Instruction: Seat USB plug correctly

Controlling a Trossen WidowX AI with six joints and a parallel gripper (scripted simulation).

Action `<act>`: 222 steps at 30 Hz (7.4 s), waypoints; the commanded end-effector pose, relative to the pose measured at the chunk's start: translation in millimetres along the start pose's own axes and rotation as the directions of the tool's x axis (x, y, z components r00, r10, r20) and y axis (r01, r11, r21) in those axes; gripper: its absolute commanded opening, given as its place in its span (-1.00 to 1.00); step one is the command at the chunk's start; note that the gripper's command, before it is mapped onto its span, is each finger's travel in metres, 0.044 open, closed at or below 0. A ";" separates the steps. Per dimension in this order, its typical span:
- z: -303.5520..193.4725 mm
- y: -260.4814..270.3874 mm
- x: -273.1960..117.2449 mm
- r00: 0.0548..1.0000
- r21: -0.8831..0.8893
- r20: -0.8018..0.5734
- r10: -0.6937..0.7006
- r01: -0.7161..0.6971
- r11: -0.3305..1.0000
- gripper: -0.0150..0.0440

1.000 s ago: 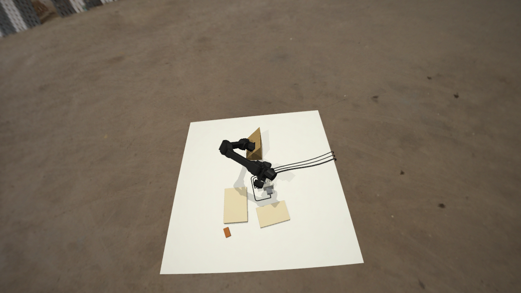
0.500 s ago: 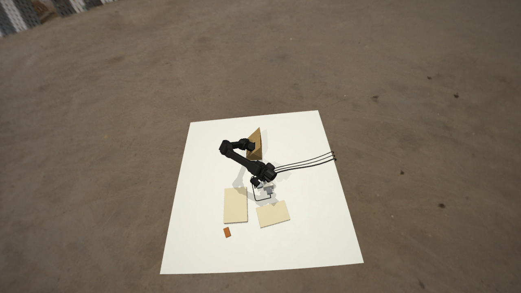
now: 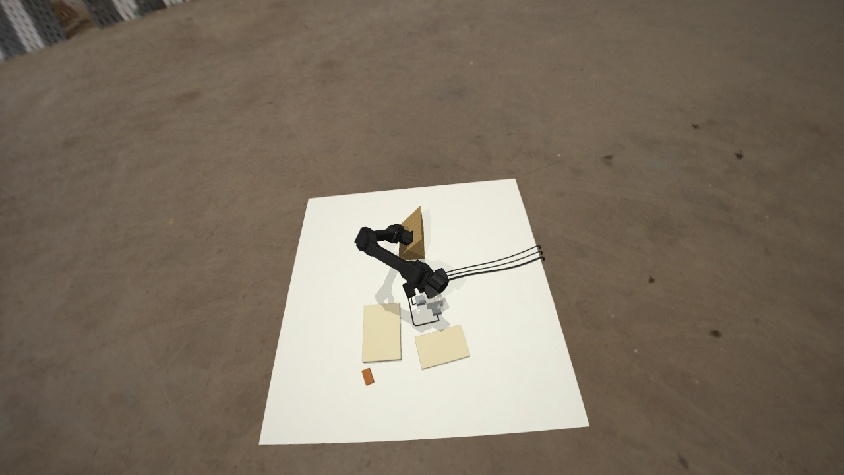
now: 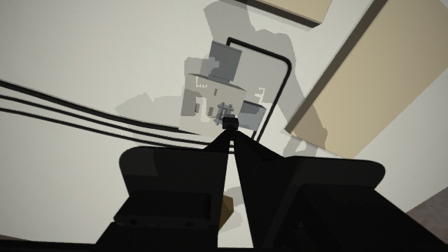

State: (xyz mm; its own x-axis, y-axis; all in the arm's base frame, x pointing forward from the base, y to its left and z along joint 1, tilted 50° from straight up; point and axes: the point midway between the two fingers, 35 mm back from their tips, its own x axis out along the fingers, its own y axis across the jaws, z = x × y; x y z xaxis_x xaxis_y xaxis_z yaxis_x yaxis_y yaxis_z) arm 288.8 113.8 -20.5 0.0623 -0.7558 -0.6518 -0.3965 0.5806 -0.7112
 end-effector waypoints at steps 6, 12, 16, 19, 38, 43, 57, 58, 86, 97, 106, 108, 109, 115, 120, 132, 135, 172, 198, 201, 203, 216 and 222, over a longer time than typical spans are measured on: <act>-0.5 0.0 0.3 1.000 0.223 -0.002 -0.001 0.001 0.975 -0.49; -0.6 0.0 0.3 1.000 0.373 -0.002 -0.001 0.001 0.928 -0.49; -0.6 0.0 0.3 1.000 0.468 -0.002 -0.001 0.001 0.884 -0.49; -0.6 0.0 0.3 1.000 0.536 -0.002 -0.001 0.002 0.844 -0.49; -0.6 0.0 0.3 1.000 0.874 -0.002 -0.001 0.002 0.486 -0.49; -0.6 0.0 0.3 1.000 0.930 -0.002 -0.001 0.002 0.368 -0.49; -0.6 0.0 0.3 1.000 1.000 -0.002 -0.001 0.002 0.010 -0.49; -0.6 0.0 0.3 1.000 1.000 -0.002 -0.001 0.002 -0.016 -0.49; -0.2 0.3 0.9 1.000 0.979 0.001 0.004 0.000 -0.206 -0.49; -0.3 0.8 2.2 1.000 0.979 0.002 0.011 0.000 -0.204 -0.49; -0.3 1.3 3.2 1.000 0.979 0.003 0.017 0.000 -0.202 -0.49; -0.4 1.4 3.5 1.000 0.979 0.004 0.019 0.000 -0.202 -0.49; -0.4 1.5 3.6 1.000 0.979 0.004 0.019 0.000 -0.202 -0.49; -0.4 1.8 4.3 1.000 0.980 0.005 0.023 0.000 -0.201 -0.49; -0.4 2.0 4.9 1.000 0.980 0.005 0.027 0.000 -0.200 -0.49; -0.5 2.7 6.3 0.999 0.980 0.007 0.035 0.000 -0.198 -0.49; -0.5 2.8 6.6 0.999 0.980 0.007 0.037 0.000 -0.198 -0.49; -0.8 4.7 11.1 0.998 0.982 0.012 0.061 0.000 -0.191 -0.49; -0.9 5.8 14.2 0.997 0.982 0.015 0.075 -0.001 -0.188 -0.49; -0.9 5.8 14.5 0.997 0.982 0.015 0.075 -0.001 -0.188 -0.49; -0.9 5.8 14.8 0.997 0.982 0.015 0.075 -0.001 -0.188 -0.49; -0.9 5.8 16.4 0.997 0.982 0.015 0.075 -0.001 -0.188 -0.49; -0.9 5.8 17.1 0.997 0.982 0.015 0.075 -0.001 -0.188 -0.49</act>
State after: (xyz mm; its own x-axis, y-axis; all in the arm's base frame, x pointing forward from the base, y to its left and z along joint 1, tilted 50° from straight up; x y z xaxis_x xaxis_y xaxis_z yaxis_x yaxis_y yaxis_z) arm 287.0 104.0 -35.4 0.0466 -0.7089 -0.7038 0.9745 0.1872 -0.1240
